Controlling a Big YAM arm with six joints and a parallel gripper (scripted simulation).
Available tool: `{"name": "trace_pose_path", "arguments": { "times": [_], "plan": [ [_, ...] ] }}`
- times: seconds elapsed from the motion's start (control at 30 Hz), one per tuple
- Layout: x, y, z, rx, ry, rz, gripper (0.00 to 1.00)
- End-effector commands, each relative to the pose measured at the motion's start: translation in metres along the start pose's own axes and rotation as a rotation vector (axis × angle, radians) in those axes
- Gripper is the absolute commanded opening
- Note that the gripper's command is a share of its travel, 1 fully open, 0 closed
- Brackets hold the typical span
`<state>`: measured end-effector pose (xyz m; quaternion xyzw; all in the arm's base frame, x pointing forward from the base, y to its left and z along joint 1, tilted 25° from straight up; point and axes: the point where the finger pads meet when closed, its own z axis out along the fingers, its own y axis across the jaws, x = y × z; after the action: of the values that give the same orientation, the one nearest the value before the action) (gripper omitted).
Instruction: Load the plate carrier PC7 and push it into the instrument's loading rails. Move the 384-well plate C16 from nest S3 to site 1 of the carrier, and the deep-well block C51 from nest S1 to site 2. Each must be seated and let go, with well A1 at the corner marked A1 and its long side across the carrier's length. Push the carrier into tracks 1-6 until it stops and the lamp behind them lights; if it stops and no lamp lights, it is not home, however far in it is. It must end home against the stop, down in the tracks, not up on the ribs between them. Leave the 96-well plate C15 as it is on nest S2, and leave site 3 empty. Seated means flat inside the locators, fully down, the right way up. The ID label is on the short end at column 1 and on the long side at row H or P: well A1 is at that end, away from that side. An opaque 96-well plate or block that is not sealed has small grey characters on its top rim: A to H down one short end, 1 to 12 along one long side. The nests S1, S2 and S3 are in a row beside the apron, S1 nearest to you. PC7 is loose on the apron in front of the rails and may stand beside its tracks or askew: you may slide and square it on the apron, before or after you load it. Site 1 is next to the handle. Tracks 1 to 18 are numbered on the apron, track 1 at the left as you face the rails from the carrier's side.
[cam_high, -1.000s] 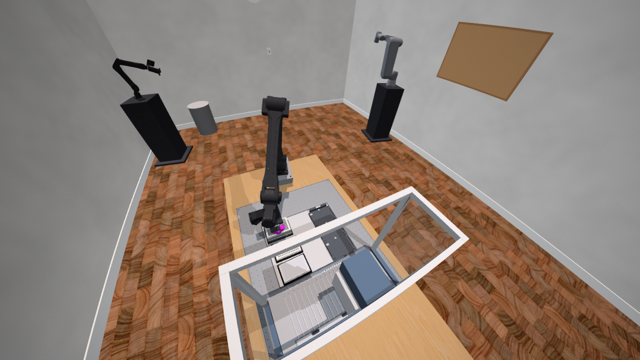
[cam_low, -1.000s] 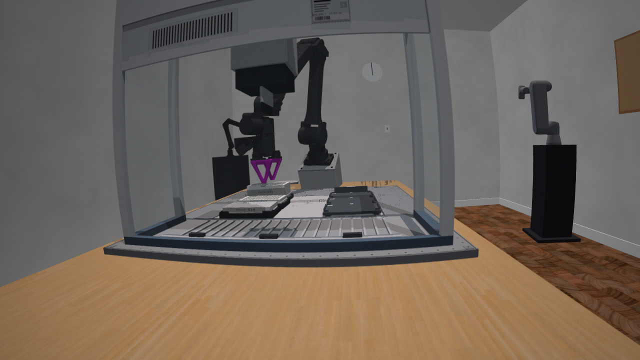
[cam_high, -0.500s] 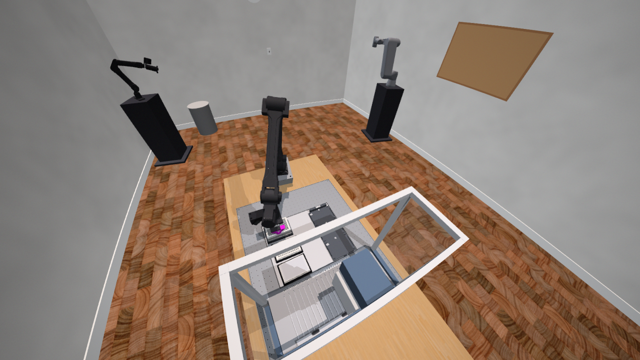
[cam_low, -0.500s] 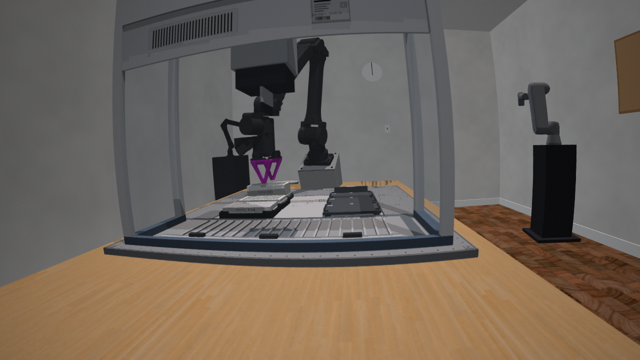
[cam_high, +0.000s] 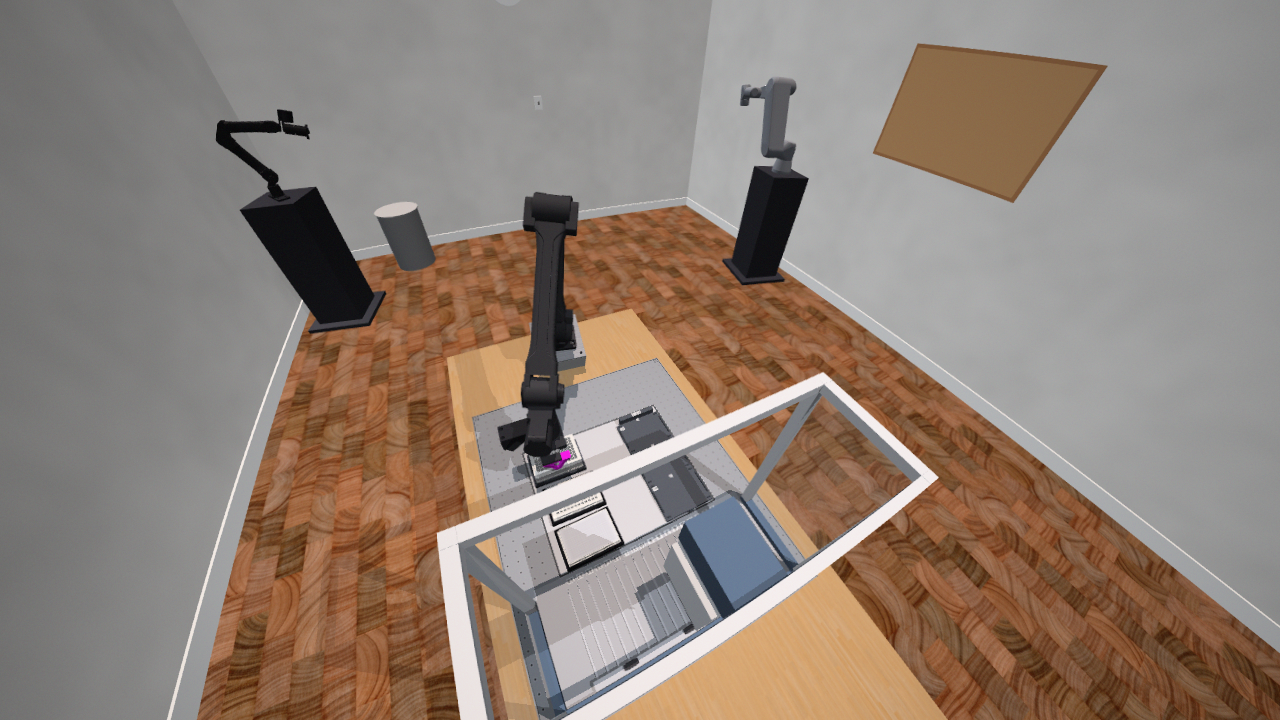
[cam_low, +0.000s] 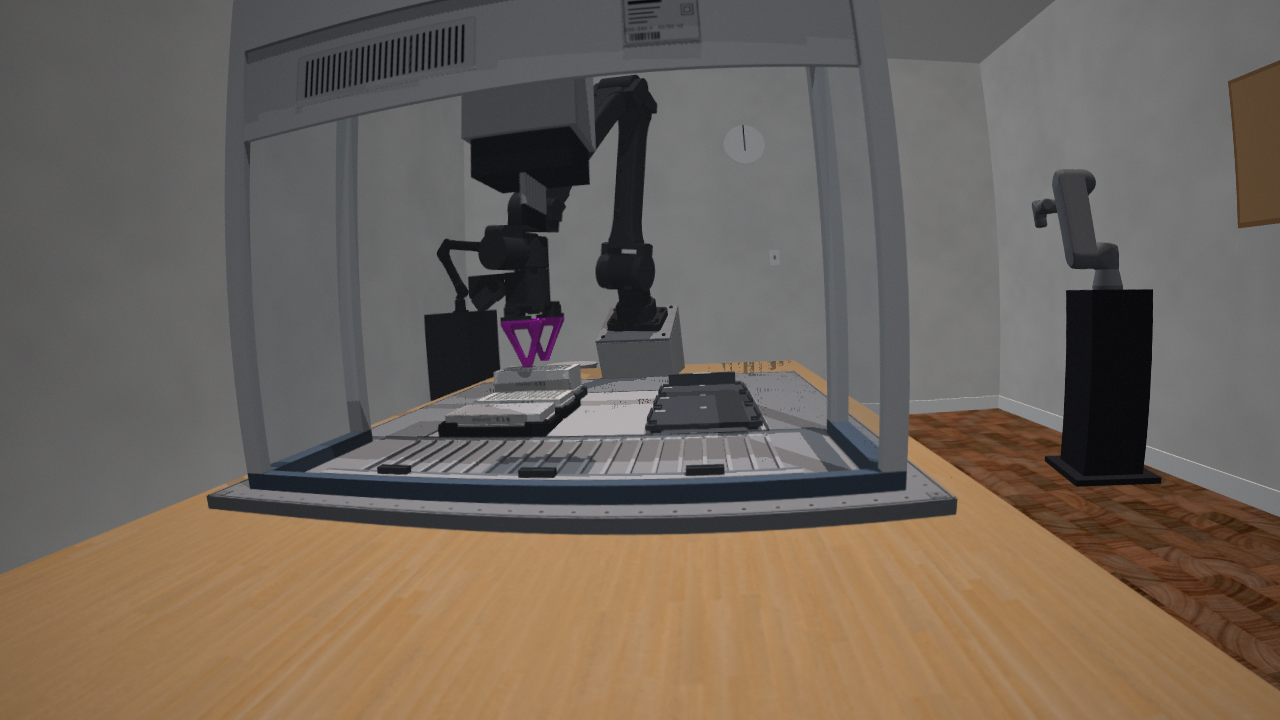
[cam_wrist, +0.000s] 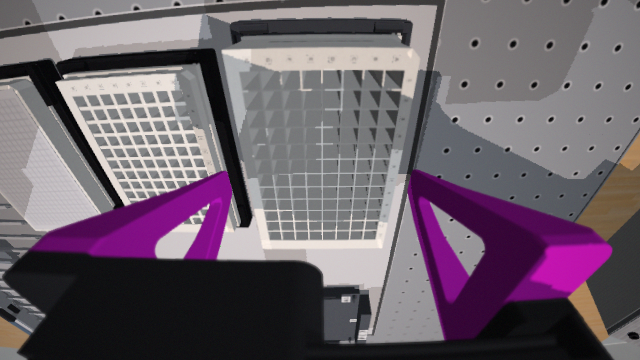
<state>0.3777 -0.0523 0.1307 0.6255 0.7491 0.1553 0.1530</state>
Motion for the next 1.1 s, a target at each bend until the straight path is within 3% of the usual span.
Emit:
{"name": "trace_pose_path", "arguments": {
  "times": [0.0, 0.07, 0.37, 0.6, 0.63, 0.77, 1.07],
  "plan": [
    [0.003, 0.006, 0.005, -0.008, -0.002, -0.006, 1.0],
    [0.001, 0.015, 0.001, -0.025, -0.007, -0.009, 1.0],
    [0.003, 0.005, 0.015, -0.008, -0.002, -0.006, 1.0],
    [0.003, 0.006, 0.019, -0.011, -0.003, -0.007, 1.0],
    [0.002, 0.01, 0.016, -0.024, -0.007, -0.009, 1.0],
    [0.003, 0.004, 0.025, -0.007, -0.001, -0.006, 1.0],
    [0.001, 0.01, 0.031, -0.018, -0.005, -0.008, 1.0]
  ]
}}
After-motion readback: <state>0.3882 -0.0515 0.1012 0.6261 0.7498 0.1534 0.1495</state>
